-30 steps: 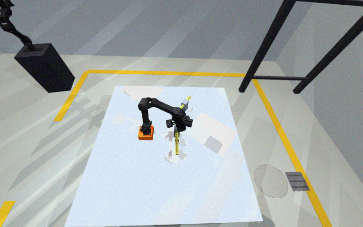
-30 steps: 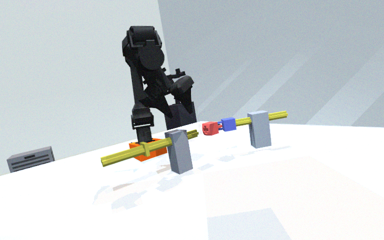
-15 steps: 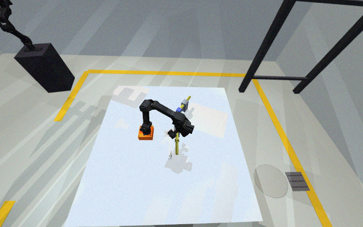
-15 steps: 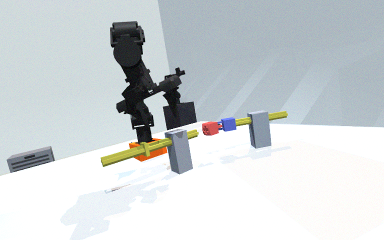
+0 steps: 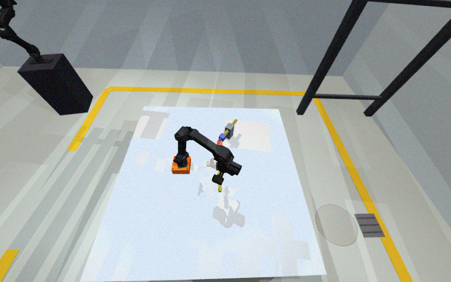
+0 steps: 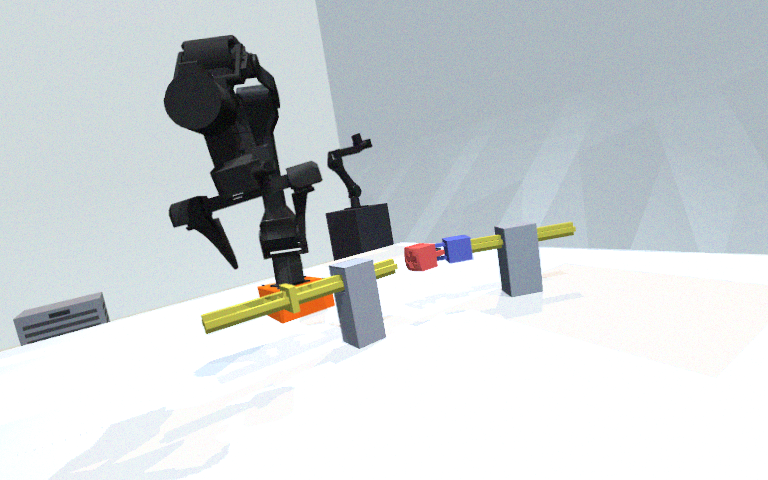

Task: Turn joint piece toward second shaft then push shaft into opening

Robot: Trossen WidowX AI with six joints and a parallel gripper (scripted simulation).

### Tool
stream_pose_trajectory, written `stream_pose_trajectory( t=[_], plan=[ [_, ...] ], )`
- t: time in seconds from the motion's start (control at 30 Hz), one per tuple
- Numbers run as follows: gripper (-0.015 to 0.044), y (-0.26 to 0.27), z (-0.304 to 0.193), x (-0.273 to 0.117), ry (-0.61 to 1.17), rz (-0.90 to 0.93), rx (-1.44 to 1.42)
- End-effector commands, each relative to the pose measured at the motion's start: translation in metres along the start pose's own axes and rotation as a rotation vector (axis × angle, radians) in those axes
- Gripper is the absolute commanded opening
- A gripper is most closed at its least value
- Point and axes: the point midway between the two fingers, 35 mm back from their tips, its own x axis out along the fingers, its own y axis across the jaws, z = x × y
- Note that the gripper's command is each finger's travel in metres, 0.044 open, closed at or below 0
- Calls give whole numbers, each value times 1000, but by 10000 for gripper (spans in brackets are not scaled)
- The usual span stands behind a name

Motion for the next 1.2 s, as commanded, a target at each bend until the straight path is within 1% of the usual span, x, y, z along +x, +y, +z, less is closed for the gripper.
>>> stream_pose_trajectory(
  t=[0.0, 0.3, 0.57, 1.17],
  plan=[
    [440, -20, 5, -4, -2, -48, -126],
    [440, -62, 12, -12, 19, -143, -401],
    [440, -65, 12, -12, 22, -149, -415],
    [440, -70, 14, 15, -27, -144, 185]
  ],
)
